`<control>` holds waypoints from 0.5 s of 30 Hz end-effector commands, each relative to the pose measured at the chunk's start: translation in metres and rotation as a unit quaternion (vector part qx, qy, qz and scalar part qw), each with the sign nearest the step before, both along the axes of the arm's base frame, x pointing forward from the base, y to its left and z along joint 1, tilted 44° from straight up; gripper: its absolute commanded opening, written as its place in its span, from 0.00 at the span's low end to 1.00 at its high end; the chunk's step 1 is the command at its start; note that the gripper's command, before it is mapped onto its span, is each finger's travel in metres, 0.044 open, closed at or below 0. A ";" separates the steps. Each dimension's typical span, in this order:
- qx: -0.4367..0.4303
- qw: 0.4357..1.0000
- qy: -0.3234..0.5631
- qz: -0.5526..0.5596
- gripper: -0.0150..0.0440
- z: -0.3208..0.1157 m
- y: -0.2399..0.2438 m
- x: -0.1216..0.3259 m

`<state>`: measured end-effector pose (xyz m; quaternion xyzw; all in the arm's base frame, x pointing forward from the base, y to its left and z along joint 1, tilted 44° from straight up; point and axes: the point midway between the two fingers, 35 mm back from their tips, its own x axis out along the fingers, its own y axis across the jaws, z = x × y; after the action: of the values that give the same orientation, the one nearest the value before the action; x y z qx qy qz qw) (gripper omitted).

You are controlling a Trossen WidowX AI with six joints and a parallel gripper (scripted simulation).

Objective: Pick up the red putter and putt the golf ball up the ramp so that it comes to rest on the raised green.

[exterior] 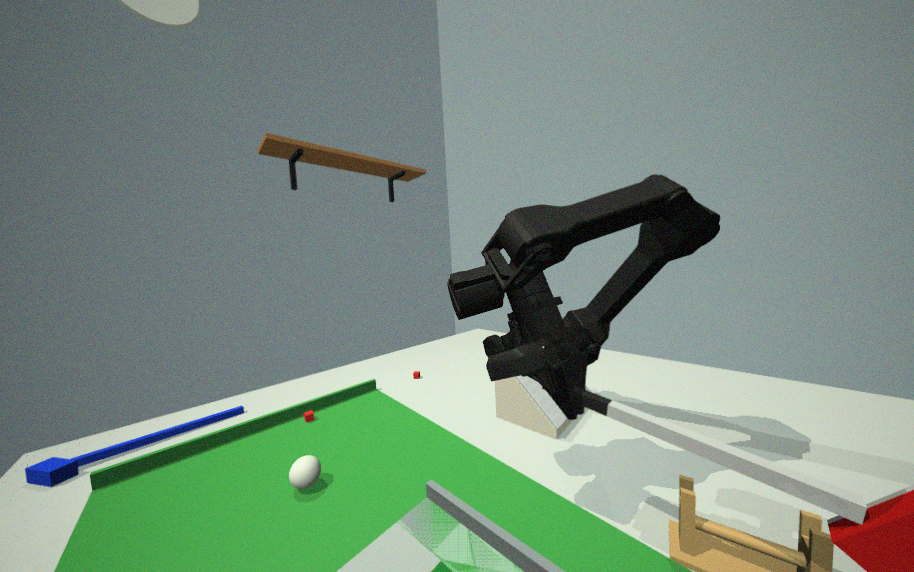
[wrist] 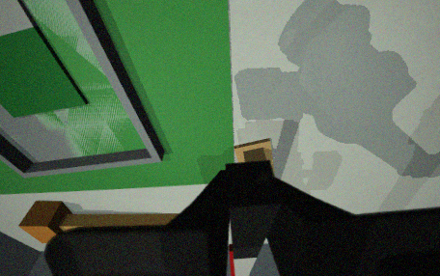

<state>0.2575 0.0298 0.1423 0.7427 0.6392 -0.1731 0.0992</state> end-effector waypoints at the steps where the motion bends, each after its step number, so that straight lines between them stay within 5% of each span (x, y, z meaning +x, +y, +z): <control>1: -0.010 0.998 0.046 -0.039 0.25 -0.015 -0.026 0.014; 15: -0.033 0.967 0.198 -0.160 0.25 -0.073 -0.110 0.036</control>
<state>0.2881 -0.0533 0.0853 0.7746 0.5470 -0.3174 -0.0046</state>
